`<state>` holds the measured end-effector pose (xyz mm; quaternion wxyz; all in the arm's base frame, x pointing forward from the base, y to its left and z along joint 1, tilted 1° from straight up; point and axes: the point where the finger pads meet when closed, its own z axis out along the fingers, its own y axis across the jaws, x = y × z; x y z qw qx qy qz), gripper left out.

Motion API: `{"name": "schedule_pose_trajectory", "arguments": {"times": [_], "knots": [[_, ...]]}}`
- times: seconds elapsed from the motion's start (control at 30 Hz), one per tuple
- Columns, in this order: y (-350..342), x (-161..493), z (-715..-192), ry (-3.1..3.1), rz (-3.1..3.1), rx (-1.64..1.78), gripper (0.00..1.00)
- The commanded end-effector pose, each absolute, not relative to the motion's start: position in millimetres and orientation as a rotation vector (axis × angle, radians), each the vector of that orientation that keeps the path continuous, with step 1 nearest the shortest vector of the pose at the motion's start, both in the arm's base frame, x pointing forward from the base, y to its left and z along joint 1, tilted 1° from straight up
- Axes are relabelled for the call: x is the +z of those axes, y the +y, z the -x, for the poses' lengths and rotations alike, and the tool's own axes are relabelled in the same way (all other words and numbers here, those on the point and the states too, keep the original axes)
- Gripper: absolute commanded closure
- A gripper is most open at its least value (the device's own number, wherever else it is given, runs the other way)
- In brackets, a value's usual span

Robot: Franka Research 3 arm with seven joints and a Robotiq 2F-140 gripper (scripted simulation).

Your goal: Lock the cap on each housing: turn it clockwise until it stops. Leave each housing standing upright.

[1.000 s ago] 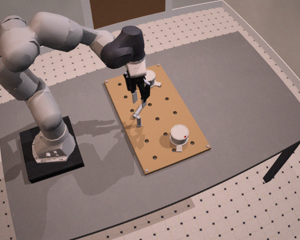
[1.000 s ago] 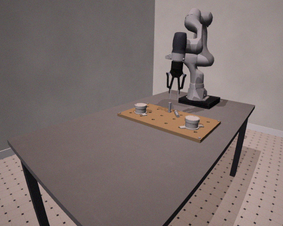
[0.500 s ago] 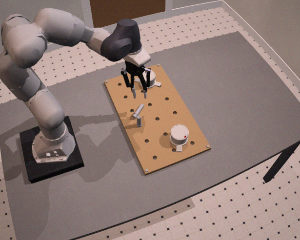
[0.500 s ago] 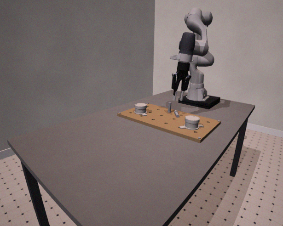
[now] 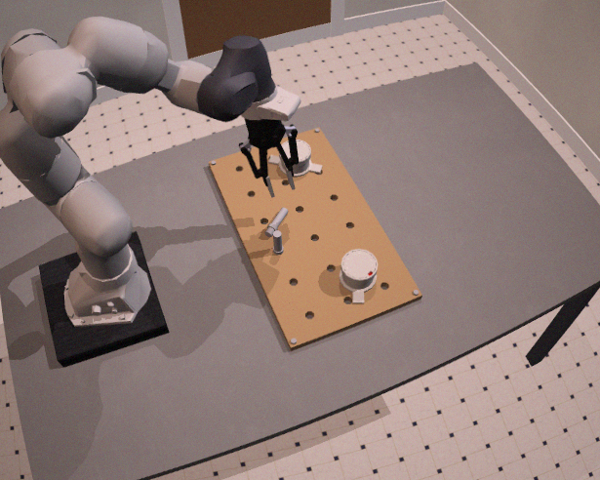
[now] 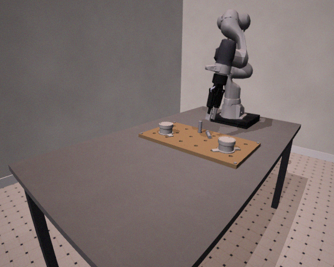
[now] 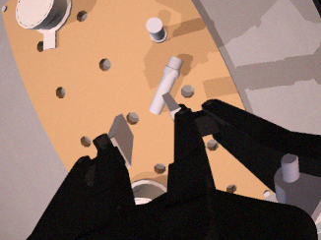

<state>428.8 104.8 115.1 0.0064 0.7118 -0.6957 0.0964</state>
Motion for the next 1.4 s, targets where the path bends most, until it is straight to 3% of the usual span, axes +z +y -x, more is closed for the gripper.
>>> {"name": "schedule_pose_trajectory", "arguments": {"times": [0.0, 1.37], "knots": [[105.6, 116.3, -431.7, -1.845, -2.509, 0.28, 0.64], [105.6, 115.1, -431.7, -0.291, -3.08, 0.29, 0.64]]}}
